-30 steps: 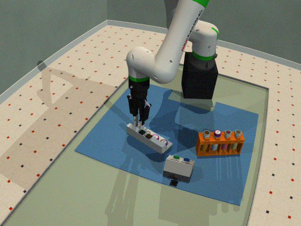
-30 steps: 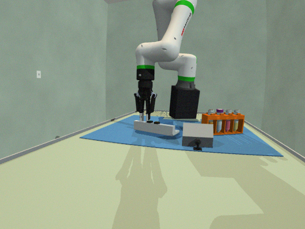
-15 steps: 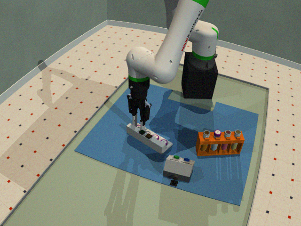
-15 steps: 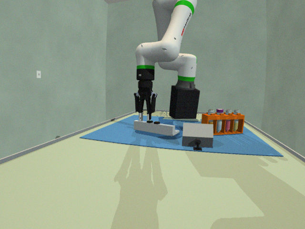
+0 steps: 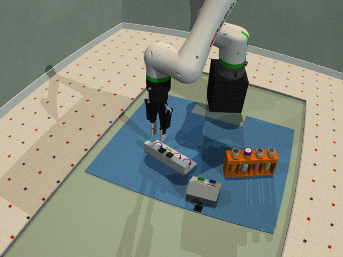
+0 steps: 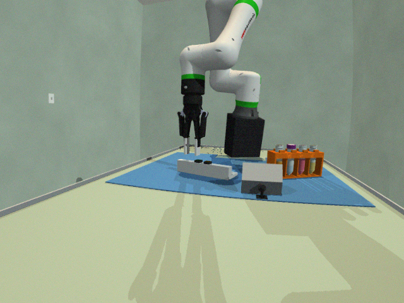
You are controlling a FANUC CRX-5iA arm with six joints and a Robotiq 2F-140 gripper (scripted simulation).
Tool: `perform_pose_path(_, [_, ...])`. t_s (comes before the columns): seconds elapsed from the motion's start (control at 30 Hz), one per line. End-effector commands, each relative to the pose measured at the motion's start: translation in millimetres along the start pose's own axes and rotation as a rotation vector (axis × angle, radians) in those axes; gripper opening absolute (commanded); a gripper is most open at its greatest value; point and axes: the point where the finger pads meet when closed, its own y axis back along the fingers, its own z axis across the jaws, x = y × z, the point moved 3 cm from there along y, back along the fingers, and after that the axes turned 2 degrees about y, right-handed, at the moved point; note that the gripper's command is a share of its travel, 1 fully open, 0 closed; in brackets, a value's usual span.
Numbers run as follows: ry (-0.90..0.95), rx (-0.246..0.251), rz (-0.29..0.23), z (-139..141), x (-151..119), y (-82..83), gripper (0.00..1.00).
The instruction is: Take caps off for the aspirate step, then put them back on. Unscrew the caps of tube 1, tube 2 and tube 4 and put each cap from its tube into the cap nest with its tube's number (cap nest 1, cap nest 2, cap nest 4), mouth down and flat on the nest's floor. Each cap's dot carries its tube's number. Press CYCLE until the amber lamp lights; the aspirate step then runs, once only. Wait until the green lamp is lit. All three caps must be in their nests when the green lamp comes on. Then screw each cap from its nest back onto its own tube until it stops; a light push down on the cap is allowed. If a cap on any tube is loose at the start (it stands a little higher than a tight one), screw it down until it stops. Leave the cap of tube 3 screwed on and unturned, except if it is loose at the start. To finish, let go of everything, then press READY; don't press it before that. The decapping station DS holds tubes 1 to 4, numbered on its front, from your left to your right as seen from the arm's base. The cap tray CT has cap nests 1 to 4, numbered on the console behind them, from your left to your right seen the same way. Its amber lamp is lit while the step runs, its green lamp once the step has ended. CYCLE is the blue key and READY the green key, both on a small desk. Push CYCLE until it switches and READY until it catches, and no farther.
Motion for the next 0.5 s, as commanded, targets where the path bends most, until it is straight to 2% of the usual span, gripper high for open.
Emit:
perform_pose_path(0.0, [0.000, 0.000, 0.000, 0, 0, 19.4, 0.29])
perform_pose_path(0.3, [0.000, 0.000, 0.000, 0, 0, 64.4, 0.29])
perform_pose_path(0.37, [0.000, 0.000, 0.000, 0, 0, 64.4, 0.29])
perform_pose_path(0.47, [0.000, 0.000, 0.000, 0, 0, 79.4, 0.29])
